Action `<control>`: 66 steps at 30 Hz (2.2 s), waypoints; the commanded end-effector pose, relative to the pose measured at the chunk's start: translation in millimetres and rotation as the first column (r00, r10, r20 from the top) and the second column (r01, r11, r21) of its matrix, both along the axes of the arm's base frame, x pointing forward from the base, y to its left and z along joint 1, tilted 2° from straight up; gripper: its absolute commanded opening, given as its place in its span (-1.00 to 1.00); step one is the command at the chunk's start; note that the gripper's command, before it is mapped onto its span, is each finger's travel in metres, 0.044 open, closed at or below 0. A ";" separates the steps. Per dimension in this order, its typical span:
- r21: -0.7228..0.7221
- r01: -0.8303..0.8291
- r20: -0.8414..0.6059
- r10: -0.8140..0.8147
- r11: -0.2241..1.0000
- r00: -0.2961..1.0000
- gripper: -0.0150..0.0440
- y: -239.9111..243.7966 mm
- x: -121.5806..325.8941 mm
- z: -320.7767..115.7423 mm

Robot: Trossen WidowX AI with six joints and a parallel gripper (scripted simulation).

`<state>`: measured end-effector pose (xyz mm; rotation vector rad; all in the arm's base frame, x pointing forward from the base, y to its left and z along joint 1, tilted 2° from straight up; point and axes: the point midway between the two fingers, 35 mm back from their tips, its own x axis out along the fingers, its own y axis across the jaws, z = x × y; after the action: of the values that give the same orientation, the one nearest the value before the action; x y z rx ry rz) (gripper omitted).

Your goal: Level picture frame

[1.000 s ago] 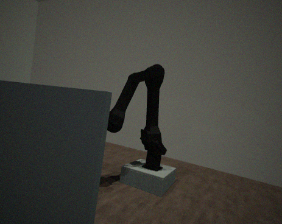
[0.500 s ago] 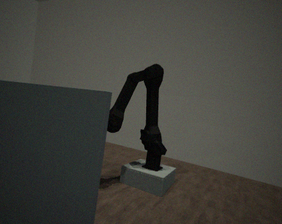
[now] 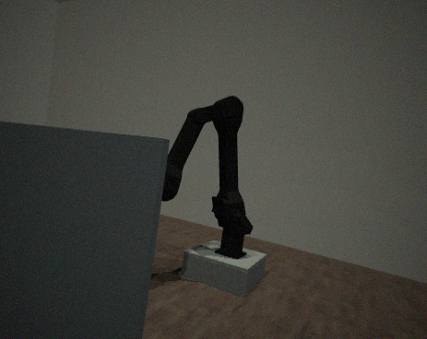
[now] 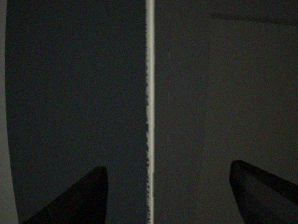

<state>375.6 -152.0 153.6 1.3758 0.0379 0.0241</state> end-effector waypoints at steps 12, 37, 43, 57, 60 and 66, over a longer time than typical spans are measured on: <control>0.008 0.005 -0.002 -0.005 1.000 1.000 0.39 -0.5 12.6 -1.1; 0.008 0.005 -0.002 -0.005 1.000 1.000 0.39 -0.5 12.6 -1.1; 0.008 0.005 -0.002 -0.005 1.000 1.000 0.39 -1.1 12.8 -1.4; 0.008 0.005 -0.002 -0.005 1.000 1.000 -0.30 -1.1 12.8 -1.4; 0.008 0.005 -0.002 -0.005 1.000 1.000 -0.37 -1.1 12.8 -1.4; 0.008 0.005 -0.002 -0.005 1.000 1.000 -0.49 -1.1 12.8 -1.4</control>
<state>388.1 -152.2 152.5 1.3777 0.0380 0.0231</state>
